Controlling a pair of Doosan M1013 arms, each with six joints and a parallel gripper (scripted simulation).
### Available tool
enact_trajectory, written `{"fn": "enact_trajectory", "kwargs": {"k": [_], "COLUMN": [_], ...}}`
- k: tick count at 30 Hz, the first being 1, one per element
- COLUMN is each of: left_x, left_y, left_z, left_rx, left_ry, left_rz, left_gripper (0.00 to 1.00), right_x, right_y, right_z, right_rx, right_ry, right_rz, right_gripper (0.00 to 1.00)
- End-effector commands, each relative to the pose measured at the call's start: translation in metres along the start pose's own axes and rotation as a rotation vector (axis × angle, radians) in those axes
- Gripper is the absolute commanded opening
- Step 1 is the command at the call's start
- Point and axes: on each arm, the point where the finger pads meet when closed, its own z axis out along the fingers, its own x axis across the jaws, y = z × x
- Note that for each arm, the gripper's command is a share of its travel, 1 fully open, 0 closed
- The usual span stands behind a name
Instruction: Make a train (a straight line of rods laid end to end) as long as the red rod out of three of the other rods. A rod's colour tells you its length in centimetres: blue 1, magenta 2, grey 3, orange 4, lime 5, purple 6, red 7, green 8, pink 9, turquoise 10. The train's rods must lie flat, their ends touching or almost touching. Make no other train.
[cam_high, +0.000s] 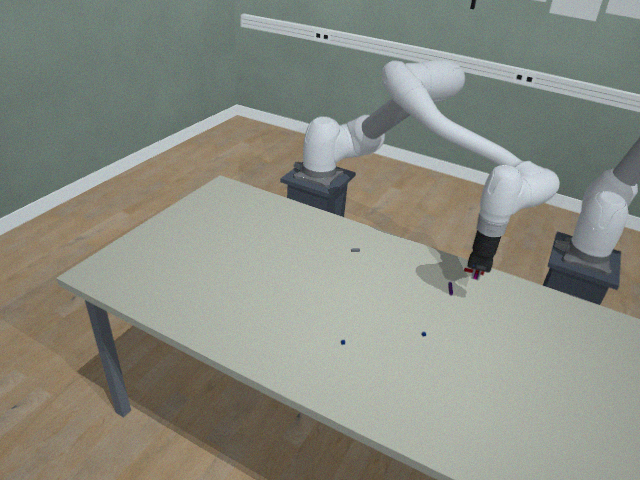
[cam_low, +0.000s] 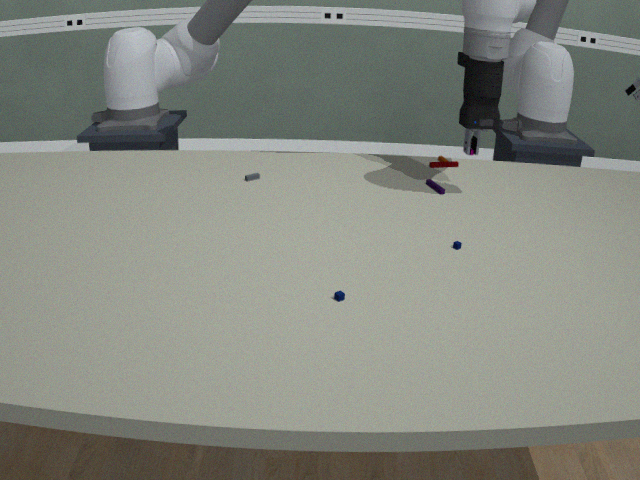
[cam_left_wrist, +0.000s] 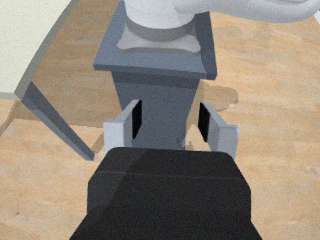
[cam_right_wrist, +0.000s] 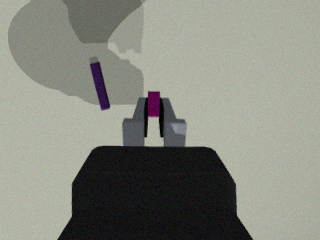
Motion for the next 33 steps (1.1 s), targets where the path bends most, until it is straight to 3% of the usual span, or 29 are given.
{"fn": "enact_trajectory", "kwargs": {"k": [1, 14, 17, 22, 23, 33], "left_x": [0.0, 0.0, 0.0, 0.0, 0.0, 0.0], "left_y": [-0.004, -0.004, -0.004, -0.004, -0.004, -0.004], "left_z": [0.002, 0.002, 0.002, 0.002, 0.002, 0.002], "left_rx": [0.006, 0.006, 0.006, 0.006, 0.006, 0.006], "left_ry": [-0.007, -0.007, -0.007, -0.007, -0.007, -0.007], "left_rz": [0.001, 0.001, 0.001, 0.001, 0.001, 0.001], "left_gripper": [1.0, 1.0, 1.0, 1.0, 1.0, 1.0], "right_x": [0.0, -0.002, -0.015, -0.023, -0.033, -0.073], "right_y": [-0.001, 0.0, 0.041, 0.064, 0.087, 0.167], "right_z": [-0.023, -0.021, -0.022, -0.022, -0.022, -0.023], "right_rx": [-0.001, 0.003, 0.002, 0.002, 0.001, 0.0], "right_ry": [-0.004, -0.009, -0.009, -0.009, -0.009, -0.009], "right_rz": [0.002, 0.009, 0.153, 0.235, 0.323, 0.624], "right_gripper": [0.24, 0.24, 0.24, 0.24, 0.24, 0.24]}}
